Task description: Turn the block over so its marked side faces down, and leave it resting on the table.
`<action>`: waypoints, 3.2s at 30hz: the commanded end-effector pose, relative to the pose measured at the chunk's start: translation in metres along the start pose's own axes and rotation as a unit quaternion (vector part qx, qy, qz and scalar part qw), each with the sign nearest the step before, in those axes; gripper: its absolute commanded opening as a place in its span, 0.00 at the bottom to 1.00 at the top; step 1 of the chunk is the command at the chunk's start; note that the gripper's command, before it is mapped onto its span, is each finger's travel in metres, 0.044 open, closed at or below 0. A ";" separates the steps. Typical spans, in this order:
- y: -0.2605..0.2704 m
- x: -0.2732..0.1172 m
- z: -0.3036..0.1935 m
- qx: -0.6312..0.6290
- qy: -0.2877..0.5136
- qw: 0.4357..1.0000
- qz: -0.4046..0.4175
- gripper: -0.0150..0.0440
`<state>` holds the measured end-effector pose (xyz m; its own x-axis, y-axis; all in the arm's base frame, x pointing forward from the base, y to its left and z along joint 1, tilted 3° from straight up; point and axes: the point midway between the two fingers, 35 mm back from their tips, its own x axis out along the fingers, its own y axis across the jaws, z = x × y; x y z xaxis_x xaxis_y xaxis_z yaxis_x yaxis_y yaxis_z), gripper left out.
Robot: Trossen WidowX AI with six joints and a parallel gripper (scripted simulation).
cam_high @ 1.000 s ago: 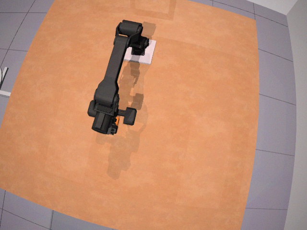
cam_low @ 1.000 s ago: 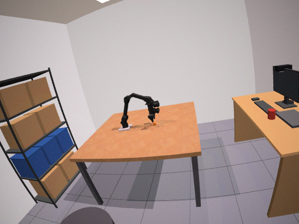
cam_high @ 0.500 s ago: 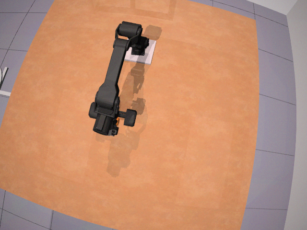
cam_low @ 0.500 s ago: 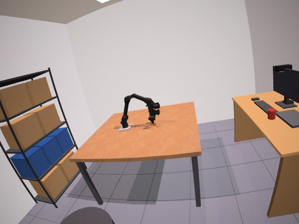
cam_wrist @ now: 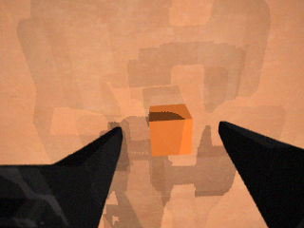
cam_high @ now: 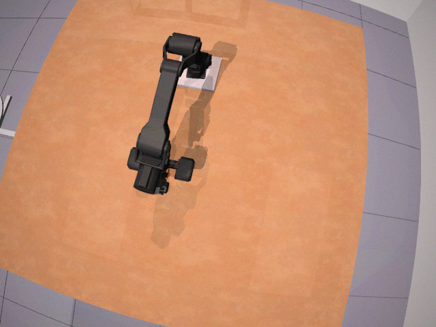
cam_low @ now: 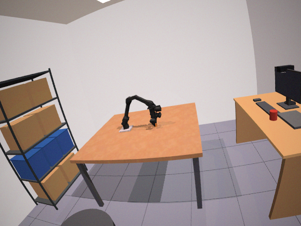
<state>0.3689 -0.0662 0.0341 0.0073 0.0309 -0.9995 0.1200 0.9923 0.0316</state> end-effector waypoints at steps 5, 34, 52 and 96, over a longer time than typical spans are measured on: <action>0.000 0.004 -0.001 0.001 0.004 1.000 -0.002 0.60; 0.000 -0.026 -0.001 0.001 0.003 1.000 -0.002 0.25; -0.001 -0.017 0.002 0.002 -0.125 0.992 -0.002 0.25; -0.002 0.016 0.005 0.002 -0.411 0.912 -0.002 0.25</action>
<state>0.3765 -0.0694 0.0239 0.7256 -0.0763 -0.6839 0.1237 0.9921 0.0205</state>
